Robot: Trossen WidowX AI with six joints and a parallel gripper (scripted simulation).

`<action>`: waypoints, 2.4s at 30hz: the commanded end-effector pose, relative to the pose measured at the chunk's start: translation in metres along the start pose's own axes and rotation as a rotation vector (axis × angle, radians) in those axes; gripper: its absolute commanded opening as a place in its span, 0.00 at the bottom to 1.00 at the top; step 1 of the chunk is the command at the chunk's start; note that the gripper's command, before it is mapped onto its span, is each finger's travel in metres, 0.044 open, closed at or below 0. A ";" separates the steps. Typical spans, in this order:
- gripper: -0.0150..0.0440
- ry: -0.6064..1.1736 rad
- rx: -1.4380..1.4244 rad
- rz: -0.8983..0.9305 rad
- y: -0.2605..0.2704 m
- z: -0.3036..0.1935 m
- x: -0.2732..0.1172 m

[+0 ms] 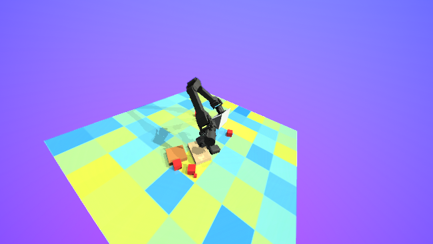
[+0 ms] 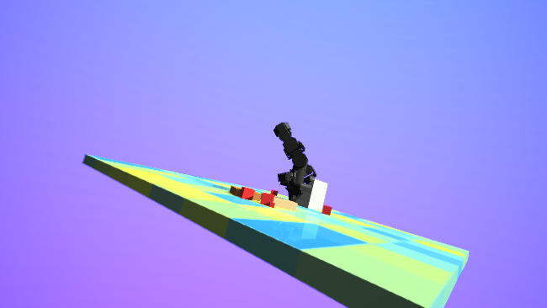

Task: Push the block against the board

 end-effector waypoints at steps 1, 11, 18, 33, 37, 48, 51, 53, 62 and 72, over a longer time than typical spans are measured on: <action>0.25 -0.005 0.004 -0.001 0.000 0.008 0.000; 0.25 -0.006 0.005 -0.002 -0.001 0.020 0.000; 0.25 -0.006 0.005 -0.002 -0.001 0.019 0.000; 0.25 -0.005 0.004 -0.001 0.000 -0.006 0.000; 0.25 -0.005 0.004 -0.001 0.000 -0.013 0.000; 0.25 -0.004 0.004 -0.002 -0.001 -0.030 0.001; 0.25 -0.004 0.003 -0.001 0.000 -0.024 -0.026; 0.25 -0.003 0.004 0.000 -0.001 -0.025 -0.052; 0.25 -0.004 0.000 -0.001 -0.025 -0.001 -0.055; 0.25 -0.006 0.000 -0.004 -0.028 0.001 0.001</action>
Point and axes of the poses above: the point midway between the two fingers, 35 mm back from their tips, its own x axis out along the fingers, its own y axis across the jaws, z = x × y, the point moved 7 cm from there along -x, back along the fingers, and after that the axes turned 2 degrees about x, right-handed, at the moved point
